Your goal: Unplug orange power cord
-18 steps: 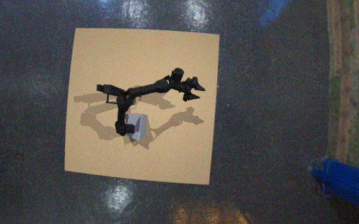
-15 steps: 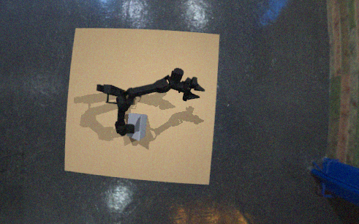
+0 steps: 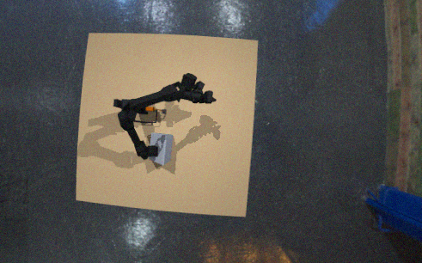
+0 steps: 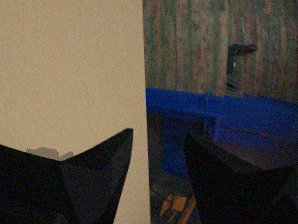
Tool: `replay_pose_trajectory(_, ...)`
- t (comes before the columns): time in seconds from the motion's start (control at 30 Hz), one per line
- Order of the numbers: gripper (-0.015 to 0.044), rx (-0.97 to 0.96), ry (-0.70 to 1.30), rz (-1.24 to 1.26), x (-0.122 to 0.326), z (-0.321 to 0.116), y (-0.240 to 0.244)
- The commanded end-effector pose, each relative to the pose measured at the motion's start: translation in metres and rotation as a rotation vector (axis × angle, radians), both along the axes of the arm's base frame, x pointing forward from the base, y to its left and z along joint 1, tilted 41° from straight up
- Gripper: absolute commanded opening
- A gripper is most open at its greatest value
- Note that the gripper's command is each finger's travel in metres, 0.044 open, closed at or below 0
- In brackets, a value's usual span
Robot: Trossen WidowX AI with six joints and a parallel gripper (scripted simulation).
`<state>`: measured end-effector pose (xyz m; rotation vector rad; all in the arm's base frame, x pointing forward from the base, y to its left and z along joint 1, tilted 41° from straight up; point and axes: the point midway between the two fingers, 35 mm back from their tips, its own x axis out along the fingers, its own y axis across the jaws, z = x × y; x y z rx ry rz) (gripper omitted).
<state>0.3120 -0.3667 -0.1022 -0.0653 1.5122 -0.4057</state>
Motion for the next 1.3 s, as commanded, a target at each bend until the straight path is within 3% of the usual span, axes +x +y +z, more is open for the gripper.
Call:
replay_pose_trajectory(0.0,0.016,0.232,-0.113,-0.261,0.007,0.025,0.072)
replay_pose_trajectory(0.4,0.016,0.609,-0.102,-0.772,-0.002,0.076,0.193)
replay_pose_trajectory(0.8,0.016,0.89,0.181,-1.379,-0.036,0.141,0.309)
replay_pose_trajectory(1.27,0.016,0.904,0.218,-1.433,-0.039,0.146,0.317)
